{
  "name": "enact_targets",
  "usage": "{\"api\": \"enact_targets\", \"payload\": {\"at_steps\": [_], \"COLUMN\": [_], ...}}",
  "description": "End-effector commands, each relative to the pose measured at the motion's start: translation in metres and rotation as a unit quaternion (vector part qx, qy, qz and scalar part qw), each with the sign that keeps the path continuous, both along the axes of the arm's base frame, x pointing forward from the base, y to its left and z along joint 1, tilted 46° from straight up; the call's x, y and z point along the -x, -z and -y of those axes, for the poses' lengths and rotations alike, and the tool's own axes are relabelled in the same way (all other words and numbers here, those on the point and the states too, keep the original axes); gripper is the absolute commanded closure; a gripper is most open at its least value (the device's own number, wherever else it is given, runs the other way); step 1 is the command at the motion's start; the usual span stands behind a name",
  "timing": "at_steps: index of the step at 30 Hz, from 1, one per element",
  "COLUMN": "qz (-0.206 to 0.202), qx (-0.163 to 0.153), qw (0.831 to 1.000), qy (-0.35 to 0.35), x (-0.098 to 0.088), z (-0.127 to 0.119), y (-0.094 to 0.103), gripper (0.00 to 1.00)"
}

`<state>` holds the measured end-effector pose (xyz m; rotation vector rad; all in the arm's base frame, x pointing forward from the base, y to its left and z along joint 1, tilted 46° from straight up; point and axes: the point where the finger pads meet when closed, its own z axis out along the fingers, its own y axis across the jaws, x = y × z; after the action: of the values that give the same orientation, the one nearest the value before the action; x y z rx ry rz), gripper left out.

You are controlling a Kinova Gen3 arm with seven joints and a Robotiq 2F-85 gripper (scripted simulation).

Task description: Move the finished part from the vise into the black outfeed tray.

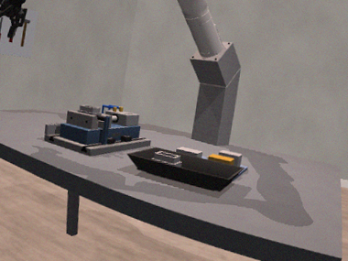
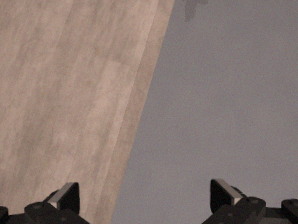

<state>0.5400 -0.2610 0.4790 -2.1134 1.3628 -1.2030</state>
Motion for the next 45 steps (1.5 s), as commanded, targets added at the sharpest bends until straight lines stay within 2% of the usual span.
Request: {"api": "enact_targets", "payload": {"at_steps": [1, 19, 23, 26, 32, 34, 36, 43, 44, 45], "qz": [0.001, 0.001, 0.001, 0.001, -0.005, -0.005, -0.01, -0.027, -0.027, -0.031], "qx": [0.001, 0.0, -0.007, -0.023, -0.066, -0.066, -0.084, -0.12, -0.12, -0.126], "qw": [1.0, 1.0, 1.0, 1.0, 0.998, 0.998, 0.996, 0.992, 0.992, 0.991], "qy": [0.0, 0.0, 0.001, 0.002, 0.008, 0.008, 0.012, 0.024, 0.024, 0.027], "x": [0.0, 0.0, -0.002, -0.006, -0.008, -0.008, -0.005, 0.016, 0.016, 0.022], "z": [0.0, 0.0, -0.008, -0.023, -0.072, -0.072, -0.095, -0.148, -0.148, -0.157], "y": [-0.001, -0.001, 0.007, 0.024, 0.075, 0.075, 0.099, 0.156, 0.156, 0.168], "gripper": [0.0, 0.0, 0.0, 0.0, 0.0, 0.0, 0.0, 0.0, 0.0, 0.0]}}
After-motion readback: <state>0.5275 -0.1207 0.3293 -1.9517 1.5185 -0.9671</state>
